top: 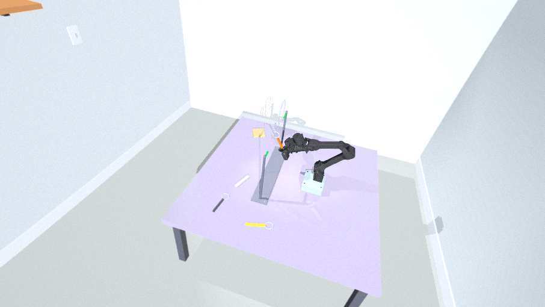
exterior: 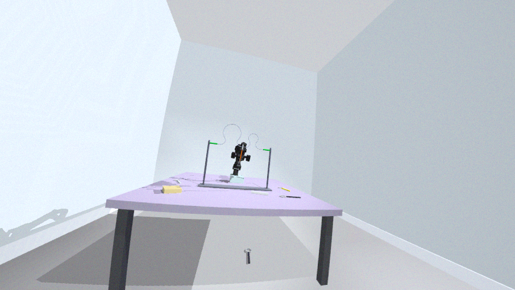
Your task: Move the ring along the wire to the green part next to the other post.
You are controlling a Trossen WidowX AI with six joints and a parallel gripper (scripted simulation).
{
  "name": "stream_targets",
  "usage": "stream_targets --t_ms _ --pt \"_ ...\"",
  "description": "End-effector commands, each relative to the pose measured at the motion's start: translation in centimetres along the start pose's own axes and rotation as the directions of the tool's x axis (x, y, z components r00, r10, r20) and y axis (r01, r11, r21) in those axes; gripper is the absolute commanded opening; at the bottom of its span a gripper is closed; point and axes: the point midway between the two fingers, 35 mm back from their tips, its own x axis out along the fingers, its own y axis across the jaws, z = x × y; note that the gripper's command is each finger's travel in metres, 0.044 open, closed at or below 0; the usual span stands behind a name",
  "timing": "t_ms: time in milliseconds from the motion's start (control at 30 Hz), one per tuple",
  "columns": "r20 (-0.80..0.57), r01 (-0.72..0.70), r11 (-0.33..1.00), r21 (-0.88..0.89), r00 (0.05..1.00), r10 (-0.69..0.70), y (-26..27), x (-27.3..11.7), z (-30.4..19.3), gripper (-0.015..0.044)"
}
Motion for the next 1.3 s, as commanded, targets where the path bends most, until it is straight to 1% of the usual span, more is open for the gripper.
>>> stream_targets --t_ms 0,633,967,1267 --pt "0.005 -0.007 1.0 0.022 1.0 0.006 0.6 -0.2 0.3 -0.015" --pt "-0.001 -0.058 0.992 0.111 0.998 0.058 3.6 -0.6 0.4 -0.015" --pt "-0.003 -0.127 0.963 0.236 0.991 0.132 6.1 -1.1 0.8 -0.015" --pt "0.007 -0.21 0.896 0.391 0.974 0.226 8.8 -2.0 1.7 -0.015"
